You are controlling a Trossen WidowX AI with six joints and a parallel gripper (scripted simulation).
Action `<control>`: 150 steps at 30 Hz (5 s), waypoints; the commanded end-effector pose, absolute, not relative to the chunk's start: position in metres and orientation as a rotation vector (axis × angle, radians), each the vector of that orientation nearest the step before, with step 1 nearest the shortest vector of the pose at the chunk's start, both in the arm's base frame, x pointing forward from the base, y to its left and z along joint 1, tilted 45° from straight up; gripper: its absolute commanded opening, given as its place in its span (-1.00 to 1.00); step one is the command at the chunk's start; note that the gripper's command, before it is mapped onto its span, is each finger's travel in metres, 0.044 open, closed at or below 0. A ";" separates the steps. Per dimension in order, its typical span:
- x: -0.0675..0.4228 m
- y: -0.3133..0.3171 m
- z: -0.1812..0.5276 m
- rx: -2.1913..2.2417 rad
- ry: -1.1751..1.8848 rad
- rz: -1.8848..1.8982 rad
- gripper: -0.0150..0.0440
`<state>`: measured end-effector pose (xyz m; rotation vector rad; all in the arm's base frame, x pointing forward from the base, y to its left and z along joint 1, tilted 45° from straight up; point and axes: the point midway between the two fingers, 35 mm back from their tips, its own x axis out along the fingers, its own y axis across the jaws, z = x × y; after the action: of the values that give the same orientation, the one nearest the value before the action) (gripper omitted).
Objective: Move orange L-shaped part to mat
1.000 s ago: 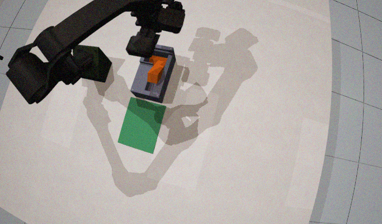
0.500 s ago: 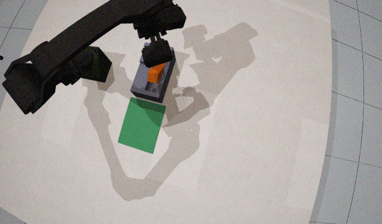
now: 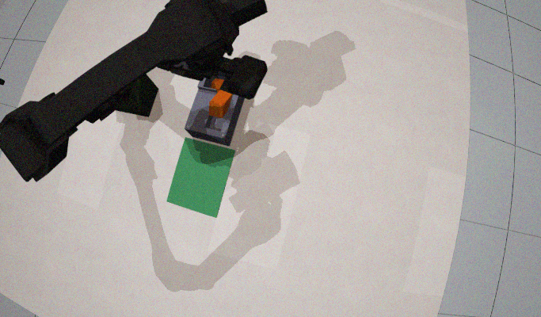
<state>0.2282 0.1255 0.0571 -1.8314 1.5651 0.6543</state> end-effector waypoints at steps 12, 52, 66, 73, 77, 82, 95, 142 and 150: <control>0.233 0.094 0.042 -1.939 1.570 0.778 0.46; 0.242 0.064 0.009 -1.936 1.562 0.774 0.19; 0.242 0.064 0.009 -1.936 1.562 0.774 -0.39; 0.241 0.064 0.010 -1.936 1.563 0.774 -0.49; 0.241 0.067 0.013 -1.937 1.564 0.775 -0.49; 0.239 0.072 0.018 -1.938 1.567 0.776 -0.49; 0.235 0.087 0.033 -1.939 1.569 0.778 -0.49; 0.227 0.109 0.083 -1.939 1.571 0.780 -0.49; 0.229 0.080 0.109 -1.941 1.573 0.779 -0.49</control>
<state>0.2297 0.0915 0.1005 -1.9370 1.5667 0.7797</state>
